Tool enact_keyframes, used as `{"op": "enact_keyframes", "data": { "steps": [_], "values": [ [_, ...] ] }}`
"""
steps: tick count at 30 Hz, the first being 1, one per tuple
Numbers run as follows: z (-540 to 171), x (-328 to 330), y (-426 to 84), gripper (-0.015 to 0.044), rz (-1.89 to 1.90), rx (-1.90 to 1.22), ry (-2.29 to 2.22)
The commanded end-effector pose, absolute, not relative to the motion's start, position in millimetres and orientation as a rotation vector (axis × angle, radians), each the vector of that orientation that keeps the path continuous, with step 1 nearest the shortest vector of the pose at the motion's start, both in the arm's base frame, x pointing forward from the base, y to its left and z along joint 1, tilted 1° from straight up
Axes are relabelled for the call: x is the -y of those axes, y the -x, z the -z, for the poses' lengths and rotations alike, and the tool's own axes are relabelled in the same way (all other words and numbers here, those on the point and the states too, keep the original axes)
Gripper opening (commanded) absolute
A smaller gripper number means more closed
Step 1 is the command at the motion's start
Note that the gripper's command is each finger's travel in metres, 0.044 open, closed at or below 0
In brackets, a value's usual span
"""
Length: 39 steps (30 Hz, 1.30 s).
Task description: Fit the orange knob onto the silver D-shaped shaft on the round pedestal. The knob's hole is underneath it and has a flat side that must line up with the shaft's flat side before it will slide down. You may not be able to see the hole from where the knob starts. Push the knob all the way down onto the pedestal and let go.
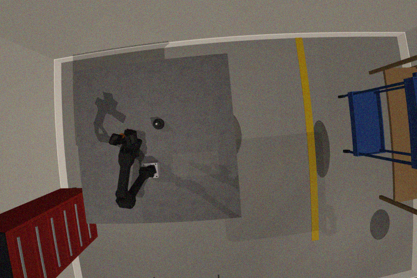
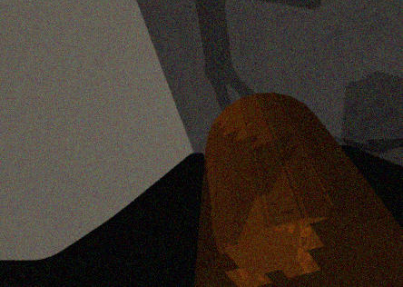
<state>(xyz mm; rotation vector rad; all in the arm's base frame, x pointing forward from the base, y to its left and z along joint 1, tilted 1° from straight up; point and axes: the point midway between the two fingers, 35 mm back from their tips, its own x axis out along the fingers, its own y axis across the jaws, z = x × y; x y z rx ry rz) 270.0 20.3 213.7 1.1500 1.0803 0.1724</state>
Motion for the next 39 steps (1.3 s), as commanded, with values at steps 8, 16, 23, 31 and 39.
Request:
{"op": "enact_keyframes", "data": {
  "steps": [8, 16, 23, 31, 39],
  "values": [
    [-217.0, -20.7, -268.5, 0.0, -0.244, -1.029, -1.183],
    [-214.8, -19.7, -267.7, 0.0, -0.299, -0.989, -1.22],
    [-212.3, -18.8, -269.0, 0.0, -0.268, -1.013, -1.214],
    [-212.3, -18.8, -269.0, 0.0, -0.268, -1.013, -1.214],
    [-212.3, -18.8, -269.0, 0.0, -0.268, -1.013, -1.214]
  ]
}}
